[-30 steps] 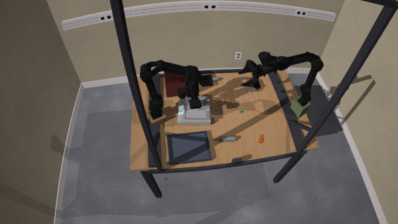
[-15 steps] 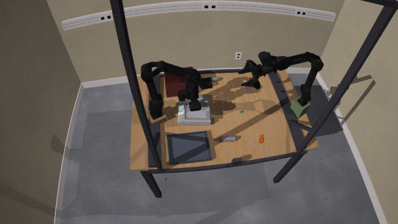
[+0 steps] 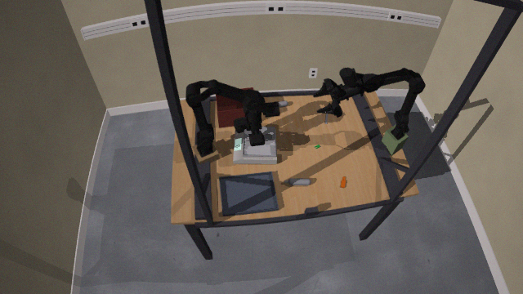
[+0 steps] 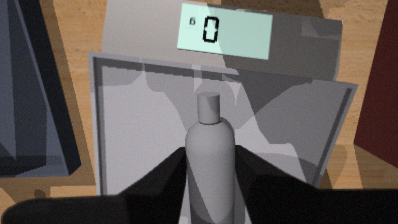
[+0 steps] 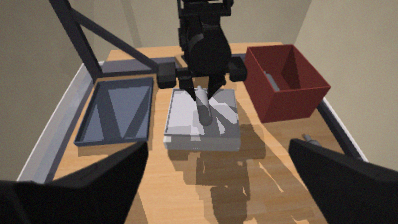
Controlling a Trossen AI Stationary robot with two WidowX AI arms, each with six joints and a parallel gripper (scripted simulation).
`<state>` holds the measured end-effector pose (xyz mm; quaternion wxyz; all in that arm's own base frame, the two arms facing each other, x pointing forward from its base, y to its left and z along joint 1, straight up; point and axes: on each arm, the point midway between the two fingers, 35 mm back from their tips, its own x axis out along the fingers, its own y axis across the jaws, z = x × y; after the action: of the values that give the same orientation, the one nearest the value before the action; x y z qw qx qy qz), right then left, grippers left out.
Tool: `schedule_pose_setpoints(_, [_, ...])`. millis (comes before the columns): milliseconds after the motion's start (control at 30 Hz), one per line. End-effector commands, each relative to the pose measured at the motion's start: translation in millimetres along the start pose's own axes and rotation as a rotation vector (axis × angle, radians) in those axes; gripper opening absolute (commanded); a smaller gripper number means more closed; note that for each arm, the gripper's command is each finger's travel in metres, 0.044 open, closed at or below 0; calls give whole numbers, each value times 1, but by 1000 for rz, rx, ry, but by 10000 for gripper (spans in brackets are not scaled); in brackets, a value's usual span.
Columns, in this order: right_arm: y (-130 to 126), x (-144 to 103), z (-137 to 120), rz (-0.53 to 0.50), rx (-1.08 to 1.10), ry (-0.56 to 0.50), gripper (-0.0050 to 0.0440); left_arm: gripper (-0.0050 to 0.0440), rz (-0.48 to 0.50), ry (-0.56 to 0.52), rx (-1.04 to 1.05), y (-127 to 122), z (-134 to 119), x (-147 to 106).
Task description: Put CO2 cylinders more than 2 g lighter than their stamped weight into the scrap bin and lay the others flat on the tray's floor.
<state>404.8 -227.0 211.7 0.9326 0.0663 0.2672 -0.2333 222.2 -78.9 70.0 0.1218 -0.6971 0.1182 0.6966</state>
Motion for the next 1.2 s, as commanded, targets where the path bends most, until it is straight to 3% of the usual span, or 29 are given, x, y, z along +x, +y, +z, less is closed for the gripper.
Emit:
schedule_pose_setpoints(0, [-1, -7, 12, -3, 2, -31, 440, 144, -1, 22, 2, 0, -4, -5])
schedule_pose_setpoints(67, [-1, -7, 12, -3, 2, -31, 440, 192, -1, 22, 2, 0, -4, -5])
schedule_pose_setpoints(233, [-1, -7, 12, -3, 2, -31, 440, 193, -1, 22, 2, 0, -4, -5])
schedule_pose_setpoints(367, [-1, -7, 12, -3, 2, -31, 440, 289, -3, 41, 2, -1, -6, -20])
schedule_pose_setpoints(567, [-1, -7, 12, -3, 2, -31, 440, 433, -3, 41, 4, 0, -4, -64])
schedule_pose_setpoints(833, [-1, -7, 12, -3, 2, -31, 440, 440, -3, 39, -68, 0, 1, -66])
schedule_pose_setpoints(1167, [-1, -7, 12, -3, 2, -31, 440, 440, 13, 84, -570, -1, 23, -67])
